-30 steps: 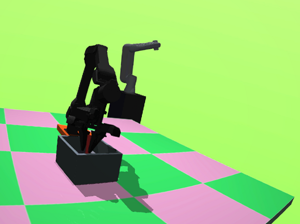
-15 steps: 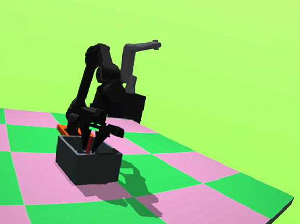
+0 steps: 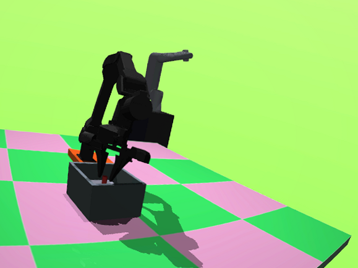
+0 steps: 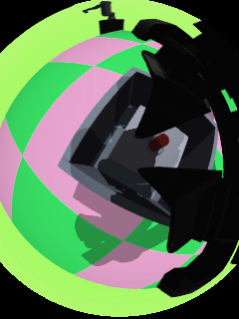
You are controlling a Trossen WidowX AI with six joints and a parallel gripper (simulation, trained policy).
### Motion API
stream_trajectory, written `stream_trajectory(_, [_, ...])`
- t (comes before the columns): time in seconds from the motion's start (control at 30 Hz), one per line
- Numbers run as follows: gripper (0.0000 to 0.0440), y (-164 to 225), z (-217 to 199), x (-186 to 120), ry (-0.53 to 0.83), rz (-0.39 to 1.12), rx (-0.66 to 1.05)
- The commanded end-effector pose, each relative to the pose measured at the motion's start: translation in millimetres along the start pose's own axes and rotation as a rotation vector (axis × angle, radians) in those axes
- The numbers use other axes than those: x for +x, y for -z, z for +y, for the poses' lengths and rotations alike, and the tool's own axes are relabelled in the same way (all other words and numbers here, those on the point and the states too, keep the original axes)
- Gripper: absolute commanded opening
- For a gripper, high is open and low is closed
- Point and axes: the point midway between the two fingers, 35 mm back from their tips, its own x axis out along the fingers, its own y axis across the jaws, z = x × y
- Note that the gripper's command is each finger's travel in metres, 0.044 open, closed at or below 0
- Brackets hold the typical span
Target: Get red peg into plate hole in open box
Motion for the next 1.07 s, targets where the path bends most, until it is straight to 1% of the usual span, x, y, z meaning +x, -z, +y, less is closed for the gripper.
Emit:
stream_trajectory(0.0, [0.0140,-9.1,1.3,1.5,0.007,-0.001,-0.010])
stream_trajectory(0.57, [0.0128,-41.3,-6.8,14.5,0.039,0.035,-0.015])
stream_trajectory(1.03, [0.0135,-72.1,-31.6,16.6,0.076,0.029,0.008])
